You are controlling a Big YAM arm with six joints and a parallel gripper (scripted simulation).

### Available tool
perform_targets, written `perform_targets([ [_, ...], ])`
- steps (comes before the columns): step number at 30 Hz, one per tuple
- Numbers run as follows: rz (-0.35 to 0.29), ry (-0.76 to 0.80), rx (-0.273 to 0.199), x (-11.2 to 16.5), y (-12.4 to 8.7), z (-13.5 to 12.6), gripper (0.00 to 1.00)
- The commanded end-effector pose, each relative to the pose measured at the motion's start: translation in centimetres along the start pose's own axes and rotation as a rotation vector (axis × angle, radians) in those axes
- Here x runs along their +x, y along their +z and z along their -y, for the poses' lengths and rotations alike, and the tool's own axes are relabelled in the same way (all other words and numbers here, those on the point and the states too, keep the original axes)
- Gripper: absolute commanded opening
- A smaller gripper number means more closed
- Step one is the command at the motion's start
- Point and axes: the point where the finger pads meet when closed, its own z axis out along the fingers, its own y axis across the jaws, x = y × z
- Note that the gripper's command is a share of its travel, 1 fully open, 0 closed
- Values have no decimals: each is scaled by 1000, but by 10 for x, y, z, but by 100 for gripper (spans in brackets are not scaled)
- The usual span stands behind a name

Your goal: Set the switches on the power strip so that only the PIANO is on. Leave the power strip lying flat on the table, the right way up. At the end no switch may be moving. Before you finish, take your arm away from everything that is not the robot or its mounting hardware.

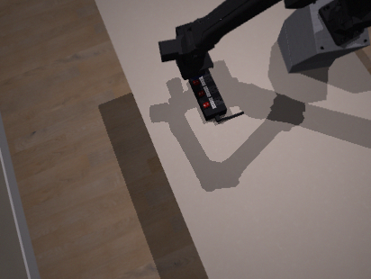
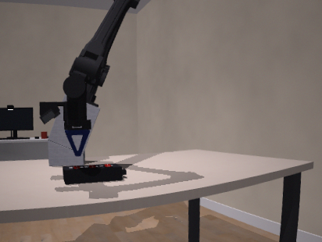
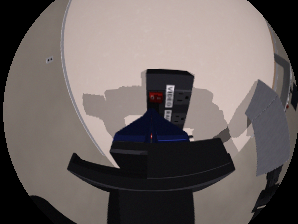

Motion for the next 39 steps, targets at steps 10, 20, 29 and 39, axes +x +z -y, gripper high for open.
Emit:
perform_targets([
  [10, 5, -10, -31, -5, -20, -11, 0],
  [20, 5, -10, -31, -5, -20, -11, 0],
  [29, 3, -20, -30, 88, -27, 3, 0],
  [39, 3, 26, 1, 78, -20, 14, 0],
])
